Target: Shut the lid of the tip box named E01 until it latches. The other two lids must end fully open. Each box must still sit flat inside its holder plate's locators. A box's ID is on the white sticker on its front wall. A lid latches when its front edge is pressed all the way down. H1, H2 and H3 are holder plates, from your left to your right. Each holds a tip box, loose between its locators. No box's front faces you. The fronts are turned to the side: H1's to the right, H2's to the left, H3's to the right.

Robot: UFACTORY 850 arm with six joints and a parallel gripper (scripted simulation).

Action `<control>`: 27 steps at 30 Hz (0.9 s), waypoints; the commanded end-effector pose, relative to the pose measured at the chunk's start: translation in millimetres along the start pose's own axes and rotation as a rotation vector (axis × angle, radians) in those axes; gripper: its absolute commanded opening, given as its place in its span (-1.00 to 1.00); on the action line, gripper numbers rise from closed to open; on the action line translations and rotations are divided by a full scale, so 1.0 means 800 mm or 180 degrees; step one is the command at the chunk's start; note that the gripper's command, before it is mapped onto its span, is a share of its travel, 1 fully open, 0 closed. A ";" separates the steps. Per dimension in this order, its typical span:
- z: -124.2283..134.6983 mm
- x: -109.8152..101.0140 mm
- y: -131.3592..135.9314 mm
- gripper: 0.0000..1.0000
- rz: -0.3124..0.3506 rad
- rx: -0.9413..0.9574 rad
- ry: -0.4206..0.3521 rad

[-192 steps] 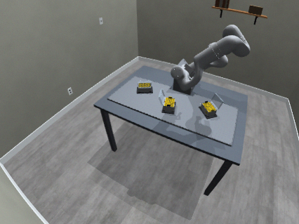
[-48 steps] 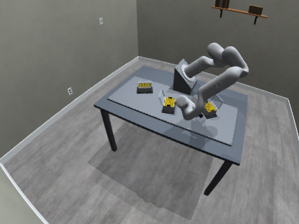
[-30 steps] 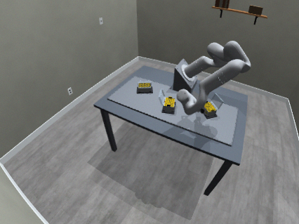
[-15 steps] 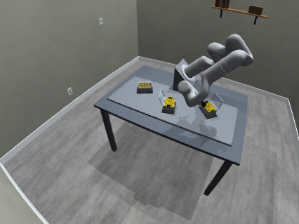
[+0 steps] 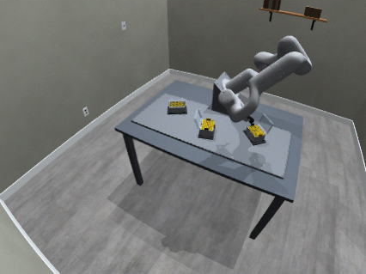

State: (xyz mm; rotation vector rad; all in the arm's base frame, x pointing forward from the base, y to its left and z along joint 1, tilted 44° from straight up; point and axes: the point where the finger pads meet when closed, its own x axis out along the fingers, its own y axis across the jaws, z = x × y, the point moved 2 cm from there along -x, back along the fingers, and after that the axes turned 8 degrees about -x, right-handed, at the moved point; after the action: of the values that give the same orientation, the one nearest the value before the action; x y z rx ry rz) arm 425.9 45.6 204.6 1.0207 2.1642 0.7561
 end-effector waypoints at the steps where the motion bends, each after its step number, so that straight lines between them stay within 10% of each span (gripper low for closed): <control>1: 0.006 -0.010 -0.011 1.00 -0.0207 -0.0211 0.0025; 27: 0.045 -0.059 -0.086 1.00 -0.1991 -0.2010 0.0275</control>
State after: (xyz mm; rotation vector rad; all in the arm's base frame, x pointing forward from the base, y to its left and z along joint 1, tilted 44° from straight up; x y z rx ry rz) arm 445.6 -21.9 145.4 0.1127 1.9836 1.0397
